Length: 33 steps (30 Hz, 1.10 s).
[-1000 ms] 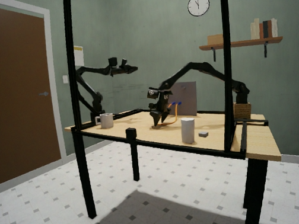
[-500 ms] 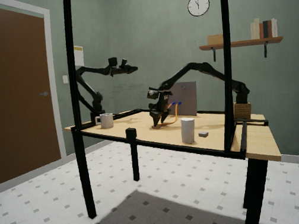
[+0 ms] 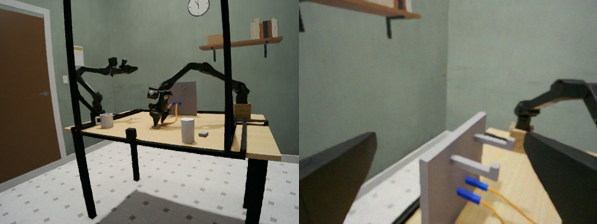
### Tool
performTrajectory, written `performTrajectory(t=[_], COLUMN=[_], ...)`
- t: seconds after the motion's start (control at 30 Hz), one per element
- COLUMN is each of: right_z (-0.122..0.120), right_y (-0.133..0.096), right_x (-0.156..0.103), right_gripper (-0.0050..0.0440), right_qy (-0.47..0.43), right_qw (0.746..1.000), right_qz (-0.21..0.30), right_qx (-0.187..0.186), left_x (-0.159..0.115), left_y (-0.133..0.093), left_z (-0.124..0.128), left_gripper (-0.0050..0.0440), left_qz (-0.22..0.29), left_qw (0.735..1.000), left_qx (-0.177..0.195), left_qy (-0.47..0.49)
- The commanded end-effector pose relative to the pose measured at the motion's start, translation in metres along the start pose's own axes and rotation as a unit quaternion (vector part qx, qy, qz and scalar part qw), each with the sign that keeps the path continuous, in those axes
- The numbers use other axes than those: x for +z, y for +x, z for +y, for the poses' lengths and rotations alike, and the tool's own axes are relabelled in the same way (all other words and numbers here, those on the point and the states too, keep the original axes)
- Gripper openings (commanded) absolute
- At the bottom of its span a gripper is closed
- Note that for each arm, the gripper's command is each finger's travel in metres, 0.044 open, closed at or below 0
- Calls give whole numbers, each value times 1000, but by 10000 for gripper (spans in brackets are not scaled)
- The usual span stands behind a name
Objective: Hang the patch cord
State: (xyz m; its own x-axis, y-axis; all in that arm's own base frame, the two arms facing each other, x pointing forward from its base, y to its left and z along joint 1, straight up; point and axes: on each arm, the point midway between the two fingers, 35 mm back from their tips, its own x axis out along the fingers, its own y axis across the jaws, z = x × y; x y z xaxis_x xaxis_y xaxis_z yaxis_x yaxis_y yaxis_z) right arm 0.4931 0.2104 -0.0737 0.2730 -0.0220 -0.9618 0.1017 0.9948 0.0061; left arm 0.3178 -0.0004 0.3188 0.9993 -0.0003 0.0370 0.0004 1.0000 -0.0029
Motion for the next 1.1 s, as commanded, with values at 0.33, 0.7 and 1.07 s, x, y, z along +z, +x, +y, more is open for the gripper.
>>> performTrajectory(t=[0.33, 0.7, 1.07], right_z=[2, 2, 2], right_y=[-7, -7, -7], right_x=[6, 6, 6], right_gripper=[440, 320, 80], right_qy=[1, 1, 1], right_qw=[1000, 1000, 1000], right_qz=[-7, -7, -7], right_qx=[6, 6, 6], left_x=[4, 4, 4], left_y=[-2, -2, -2], left_z=[0, 0, 0], left_gripper=[440, 440, 440], left_qz=[-7, -7, -7], left_qw=[1000, 1000, 1000], left_qx=[0, 0, 0], left_qy=[1, 1, 1])
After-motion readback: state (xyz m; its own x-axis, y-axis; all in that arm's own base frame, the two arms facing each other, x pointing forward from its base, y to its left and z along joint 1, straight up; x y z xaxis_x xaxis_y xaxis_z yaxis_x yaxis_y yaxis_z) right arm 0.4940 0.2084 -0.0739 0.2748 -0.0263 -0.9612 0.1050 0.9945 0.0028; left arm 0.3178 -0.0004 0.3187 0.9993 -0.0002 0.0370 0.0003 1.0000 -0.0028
